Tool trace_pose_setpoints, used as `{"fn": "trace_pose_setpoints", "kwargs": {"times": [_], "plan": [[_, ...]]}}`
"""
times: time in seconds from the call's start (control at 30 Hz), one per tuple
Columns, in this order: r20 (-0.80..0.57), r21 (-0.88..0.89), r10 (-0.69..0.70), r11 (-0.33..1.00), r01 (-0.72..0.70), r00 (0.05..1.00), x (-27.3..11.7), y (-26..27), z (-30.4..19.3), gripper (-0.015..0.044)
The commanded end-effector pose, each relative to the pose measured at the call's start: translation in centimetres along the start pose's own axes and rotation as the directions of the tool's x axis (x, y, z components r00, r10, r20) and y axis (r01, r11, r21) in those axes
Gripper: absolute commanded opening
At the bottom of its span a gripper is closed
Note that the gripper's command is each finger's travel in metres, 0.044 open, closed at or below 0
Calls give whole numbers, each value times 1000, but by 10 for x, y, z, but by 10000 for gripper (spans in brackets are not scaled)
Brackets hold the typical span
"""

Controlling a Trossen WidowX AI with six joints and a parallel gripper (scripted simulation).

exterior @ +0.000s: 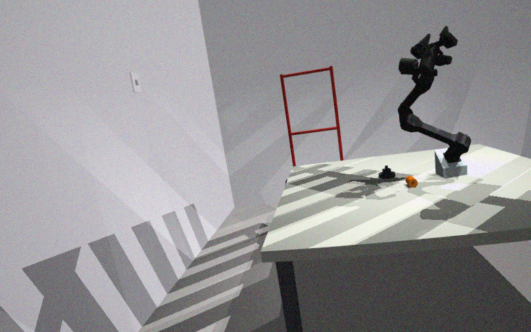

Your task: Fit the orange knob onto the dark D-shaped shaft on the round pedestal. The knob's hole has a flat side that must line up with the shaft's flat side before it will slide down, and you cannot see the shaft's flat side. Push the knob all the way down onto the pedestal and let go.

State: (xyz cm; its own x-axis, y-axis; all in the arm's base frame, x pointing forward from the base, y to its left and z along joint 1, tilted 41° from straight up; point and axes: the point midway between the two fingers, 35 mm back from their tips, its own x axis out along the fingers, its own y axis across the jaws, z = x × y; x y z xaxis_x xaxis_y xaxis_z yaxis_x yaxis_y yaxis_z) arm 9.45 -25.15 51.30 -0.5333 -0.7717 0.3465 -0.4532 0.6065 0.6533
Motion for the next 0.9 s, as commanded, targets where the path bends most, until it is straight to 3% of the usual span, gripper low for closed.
{"fn": "trace_pose_setpoints", "kwargs": {"times": [0.0, 0.27, 0.37, 0.47, 0.63, 0.77, 0.87], "plan": [[3, 5, 4, 1000, -4, 1000, 1, 1, 1, 426], [133, 236, 233, 937, -259, 963, 32, 67, 52, 440], [181, 383, 330, 844, -376, 926, 34, 105, 74, 440], [245, 571, 473, 635, -521, 846, 23, 162, 107, 440], [352, 752, 663, 219, -621, 660, -16, 237, 156, 440], [416, 837, 800, -150, -527, 432, -75, 286, 190, 440], [458, 866, 858, -371, -336, 233, -133, 313, 210, 440]]}}
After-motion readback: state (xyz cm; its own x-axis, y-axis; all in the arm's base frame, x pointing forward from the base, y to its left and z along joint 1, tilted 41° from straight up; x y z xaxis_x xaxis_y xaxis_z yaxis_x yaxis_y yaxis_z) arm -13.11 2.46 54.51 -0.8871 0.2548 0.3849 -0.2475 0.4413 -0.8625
